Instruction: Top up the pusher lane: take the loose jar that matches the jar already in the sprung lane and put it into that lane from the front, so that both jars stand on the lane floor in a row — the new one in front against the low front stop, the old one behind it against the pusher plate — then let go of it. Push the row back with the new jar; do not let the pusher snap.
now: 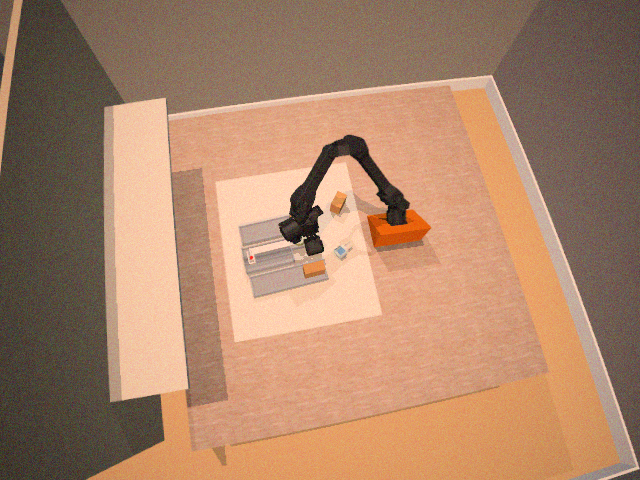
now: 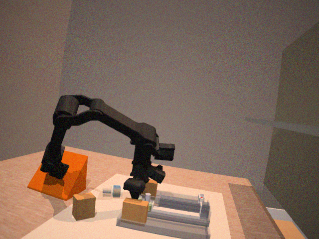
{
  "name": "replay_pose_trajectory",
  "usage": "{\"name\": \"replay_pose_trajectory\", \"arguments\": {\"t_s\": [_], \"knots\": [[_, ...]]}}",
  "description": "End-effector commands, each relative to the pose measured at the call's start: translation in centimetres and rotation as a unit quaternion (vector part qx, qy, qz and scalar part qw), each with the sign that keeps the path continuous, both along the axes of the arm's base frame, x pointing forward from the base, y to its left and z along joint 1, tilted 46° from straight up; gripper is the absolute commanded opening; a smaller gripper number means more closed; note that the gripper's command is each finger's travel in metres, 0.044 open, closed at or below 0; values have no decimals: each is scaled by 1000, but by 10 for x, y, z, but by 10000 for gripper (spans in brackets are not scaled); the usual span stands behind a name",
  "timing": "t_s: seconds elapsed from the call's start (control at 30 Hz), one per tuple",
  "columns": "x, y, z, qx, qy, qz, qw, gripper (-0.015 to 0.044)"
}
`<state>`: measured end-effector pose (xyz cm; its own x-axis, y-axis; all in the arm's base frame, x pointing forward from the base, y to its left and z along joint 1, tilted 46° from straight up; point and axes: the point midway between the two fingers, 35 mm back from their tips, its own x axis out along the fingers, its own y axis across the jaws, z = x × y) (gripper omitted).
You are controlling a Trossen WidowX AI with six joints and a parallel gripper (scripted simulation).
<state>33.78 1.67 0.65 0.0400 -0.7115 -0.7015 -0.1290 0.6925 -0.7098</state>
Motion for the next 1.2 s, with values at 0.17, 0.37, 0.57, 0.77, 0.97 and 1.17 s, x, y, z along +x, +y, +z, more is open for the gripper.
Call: {"name": "replay_pose_trajectory", "arguments": {"t_s": [0.17, 0.37, 0.57, 0.77, 0.97, 1.17], "knots": [[4, -2, -1, -3, -10, 3, 1000, 0], [4, -4, -2, -3, -10, 3, 1000, 0], [4, -5, -4, -3, -10, 3, 1000, 0], [3, -7, -5, -3, -10, 3, 1000, 0], [3, -8, -6, -3, -10, 3, 1000, 0], [2, -9, -7, -3, -10, 3, 1000, 0]]}}
